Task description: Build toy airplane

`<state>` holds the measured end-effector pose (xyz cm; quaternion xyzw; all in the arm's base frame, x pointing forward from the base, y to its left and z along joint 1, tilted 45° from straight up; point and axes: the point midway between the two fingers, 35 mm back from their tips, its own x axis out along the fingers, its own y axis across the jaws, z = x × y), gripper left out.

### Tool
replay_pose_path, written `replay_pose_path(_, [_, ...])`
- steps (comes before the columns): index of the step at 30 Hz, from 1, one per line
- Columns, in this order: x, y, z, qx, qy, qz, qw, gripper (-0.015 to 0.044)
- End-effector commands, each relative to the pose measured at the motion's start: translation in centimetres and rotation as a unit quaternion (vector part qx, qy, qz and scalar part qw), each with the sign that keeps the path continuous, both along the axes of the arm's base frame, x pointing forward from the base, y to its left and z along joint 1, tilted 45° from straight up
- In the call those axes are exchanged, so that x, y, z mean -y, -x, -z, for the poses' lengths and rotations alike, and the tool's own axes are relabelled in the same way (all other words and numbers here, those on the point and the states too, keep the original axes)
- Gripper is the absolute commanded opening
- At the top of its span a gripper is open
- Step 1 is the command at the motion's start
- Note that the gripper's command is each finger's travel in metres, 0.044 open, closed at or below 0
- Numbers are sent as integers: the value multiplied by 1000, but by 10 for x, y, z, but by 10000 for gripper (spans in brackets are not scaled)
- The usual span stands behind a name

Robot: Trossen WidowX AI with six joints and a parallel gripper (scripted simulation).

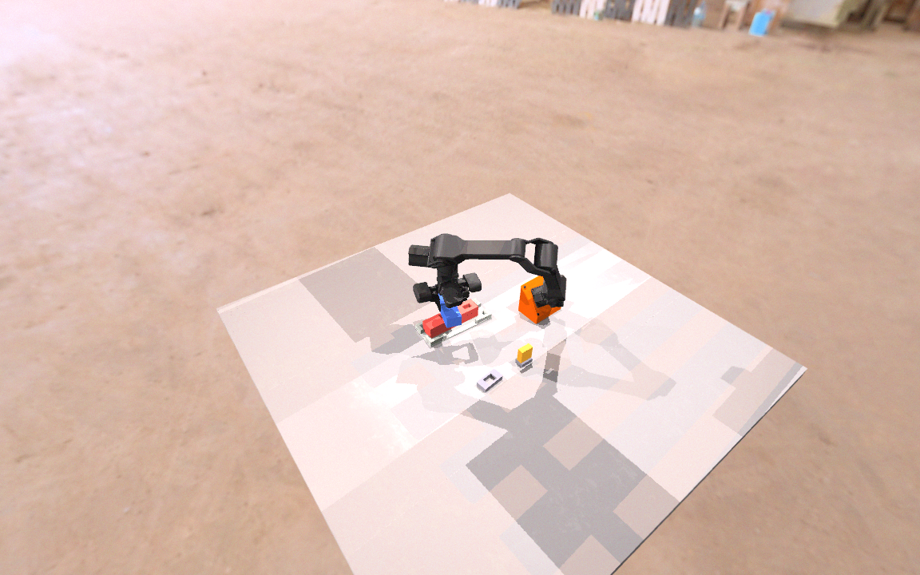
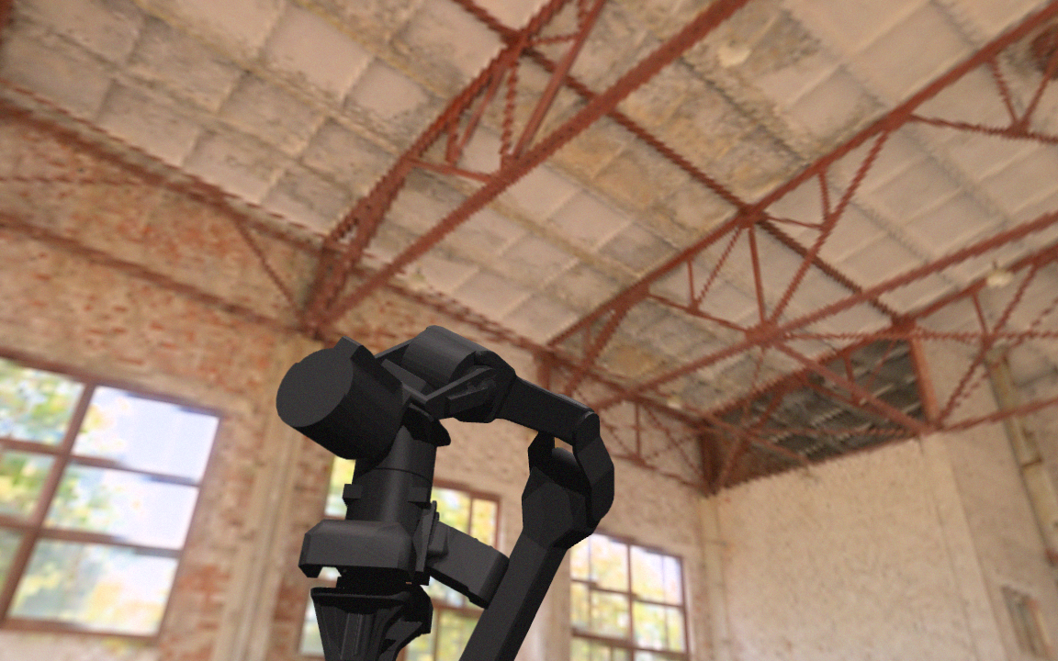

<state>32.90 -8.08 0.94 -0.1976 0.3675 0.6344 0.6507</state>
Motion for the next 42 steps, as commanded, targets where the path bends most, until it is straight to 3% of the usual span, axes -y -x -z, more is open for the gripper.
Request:
replay_pose_path(1, [6, 4, 12, 23, -4, -29, 999, 0])
replay_pose_path(13, [23, 13, 41, 96, -17, -109, 989, 0])
replay_pose_path(21, [23, 13, 41, 96, -17, -109, 989, 195])
replay_pose_path(42, [16, 14, 49, 96, -17, -109, 989, 195])
